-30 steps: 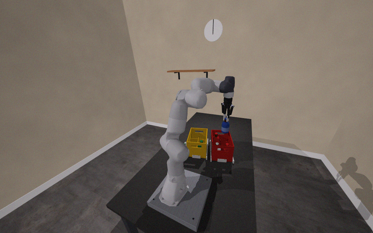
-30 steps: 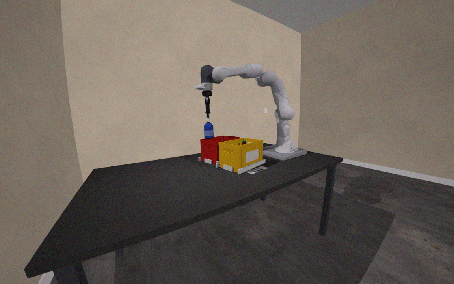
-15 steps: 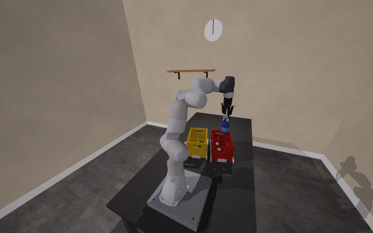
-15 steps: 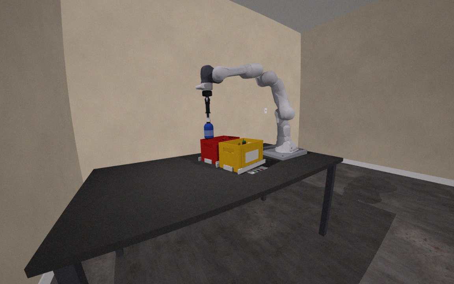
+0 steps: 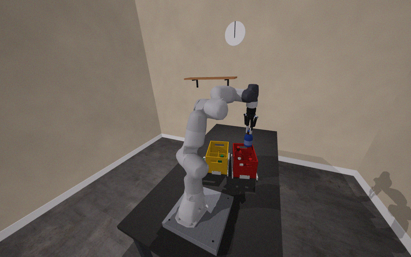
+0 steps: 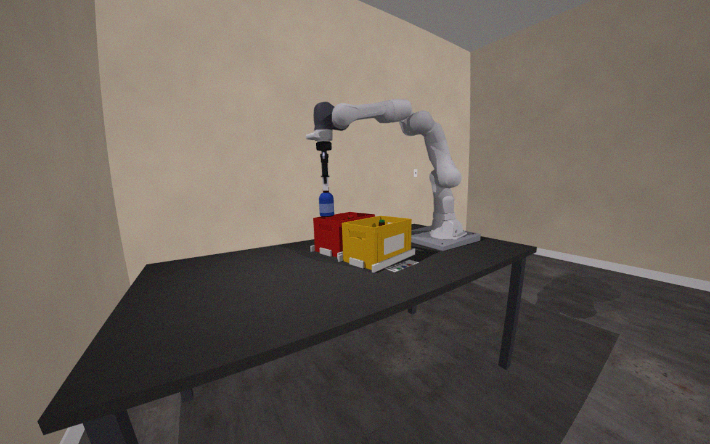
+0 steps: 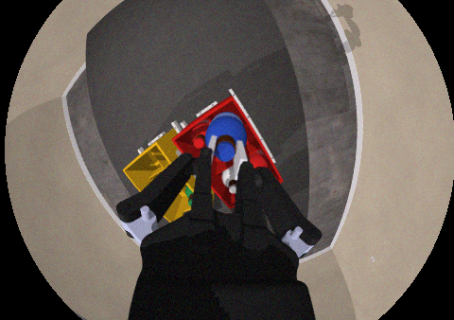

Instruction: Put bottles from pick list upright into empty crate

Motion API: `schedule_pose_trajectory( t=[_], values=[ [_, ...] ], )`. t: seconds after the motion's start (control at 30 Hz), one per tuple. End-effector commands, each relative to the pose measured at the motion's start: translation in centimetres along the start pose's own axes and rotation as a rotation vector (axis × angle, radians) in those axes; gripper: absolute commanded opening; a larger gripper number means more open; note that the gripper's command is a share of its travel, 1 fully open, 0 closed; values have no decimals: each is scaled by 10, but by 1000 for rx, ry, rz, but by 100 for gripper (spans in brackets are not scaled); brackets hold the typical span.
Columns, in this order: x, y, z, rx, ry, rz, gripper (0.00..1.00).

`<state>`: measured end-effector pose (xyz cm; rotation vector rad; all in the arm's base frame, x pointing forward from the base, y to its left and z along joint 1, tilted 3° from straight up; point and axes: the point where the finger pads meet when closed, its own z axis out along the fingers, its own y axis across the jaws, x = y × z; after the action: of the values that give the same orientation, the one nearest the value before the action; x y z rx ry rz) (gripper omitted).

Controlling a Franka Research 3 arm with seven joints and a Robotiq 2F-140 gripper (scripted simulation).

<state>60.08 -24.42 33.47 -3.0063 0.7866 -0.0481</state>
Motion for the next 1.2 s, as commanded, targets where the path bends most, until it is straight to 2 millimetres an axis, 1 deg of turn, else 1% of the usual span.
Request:
schedule_pose_trajectory(
  t=[0.0,0.1,0.6,0.67,1.17],
  values=[
    [0,0,-6,2,11,-1,0],
    [-2,-1,-6,2,11,-1,0],
    [-28,-15,-6,2,11,-1,0],
    [-28,-15,-6,2,11,-1,0],
    [-54,-30,-6,2,11,-1,0]
  ],
)
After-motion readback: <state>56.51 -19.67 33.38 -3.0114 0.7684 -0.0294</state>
